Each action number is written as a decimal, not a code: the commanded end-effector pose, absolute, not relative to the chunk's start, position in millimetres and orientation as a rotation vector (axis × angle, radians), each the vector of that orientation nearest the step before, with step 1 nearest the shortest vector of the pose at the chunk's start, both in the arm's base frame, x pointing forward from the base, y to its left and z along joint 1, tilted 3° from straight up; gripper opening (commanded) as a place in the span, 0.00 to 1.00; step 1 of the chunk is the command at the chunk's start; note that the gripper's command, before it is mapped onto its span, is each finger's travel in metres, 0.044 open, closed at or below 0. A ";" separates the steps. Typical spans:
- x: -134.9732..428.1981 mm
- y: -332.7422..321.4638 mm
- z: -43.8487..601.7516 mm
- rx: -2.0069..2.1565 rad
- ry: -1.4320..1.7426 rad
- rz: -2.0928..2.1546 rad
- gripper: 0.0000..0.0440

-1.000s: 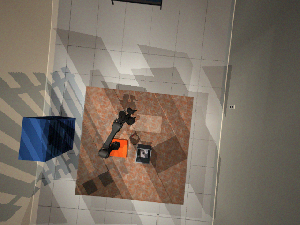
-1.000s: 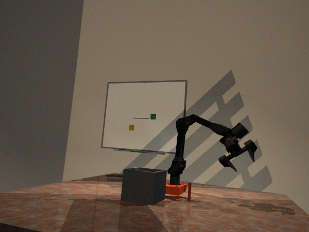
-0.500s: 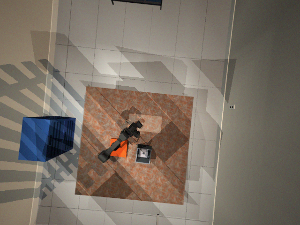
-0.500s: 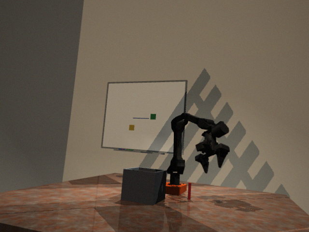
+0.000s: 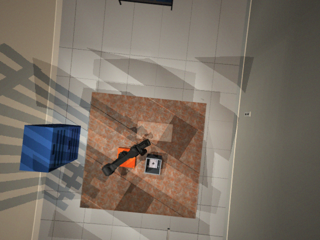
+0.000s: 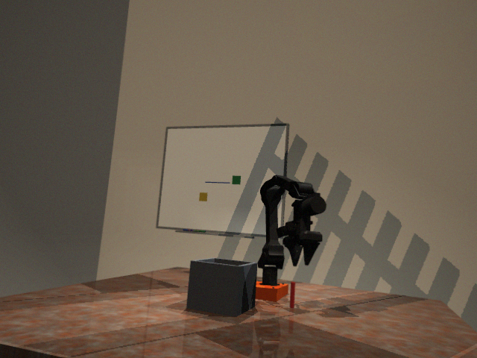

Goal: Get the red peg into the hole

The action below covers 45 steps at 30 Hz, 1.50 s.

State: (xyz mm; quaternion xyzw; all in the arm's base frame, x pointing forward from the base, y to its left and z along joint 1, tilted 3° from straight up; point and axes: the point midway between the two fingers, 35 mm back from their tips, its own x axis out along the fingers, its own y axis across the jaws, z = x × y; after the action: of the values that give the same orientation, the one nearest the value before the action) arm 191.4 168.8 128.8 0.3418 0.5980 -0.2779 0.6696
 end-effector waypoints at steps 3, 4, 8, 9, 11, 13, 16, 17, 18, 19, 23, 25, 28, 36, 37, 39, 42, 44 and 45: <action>177.7 154.2 121.2 0.774 1.395 -0.709 1.00; 175.3 151.9 119.2 0.775 1.403 -0.724 1.00; 166.5 144.8 109.1 0.776 1.436 -0.780 1.00; 164.7 143.3 105.9 0.776 1.442 -0.793 1.00; 161.9 140.5 98.9 0.779 1.452 -0.816 1.00; 159.8 138.1 91.2 0.783 1.459 -0.837 1.00; 157.0 135.1 79.9 0.792 1.468 -0.863 1.00; 156.2 134.2 76.2 0.796 1.470 -0.871 1.00; 155.5 133.4 72.7 0.800 1.472 -0.879 1.00; 154.8 132.6 69.1 0.804 1.473 -0.886 1.00; 153.2 129.9 55.9 0.822 1.473 -0.911 1.00; 152.9 128.8 49.9 0.832 1.471 -0.921 0.99; 152.7 127.7 41.8 0.847 1.467 -0.934 0.96; 156.9 130.8 24.8 0.875 1.472 -0.933 0.59; 157.8 131.4 23.4 0.876 1.473 -0.931 0.53; 159.7 132.5 21.0 0.877 1.476 -0.924 0.41; 162.3 134.4 18.5 0.877 1.483 -0.910 0.25; 164.4 136.4 18.3 0.879 1.487 -0.896 0.13; 165.5 137.4 18.6 0.880 1.490 -0.890 0.08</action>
State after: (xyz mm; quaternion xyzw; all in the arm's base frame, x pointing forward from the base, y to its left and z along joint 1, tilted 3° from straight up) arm 164.1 135.5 19.8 0.3749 0.6291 -0.3820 0.5637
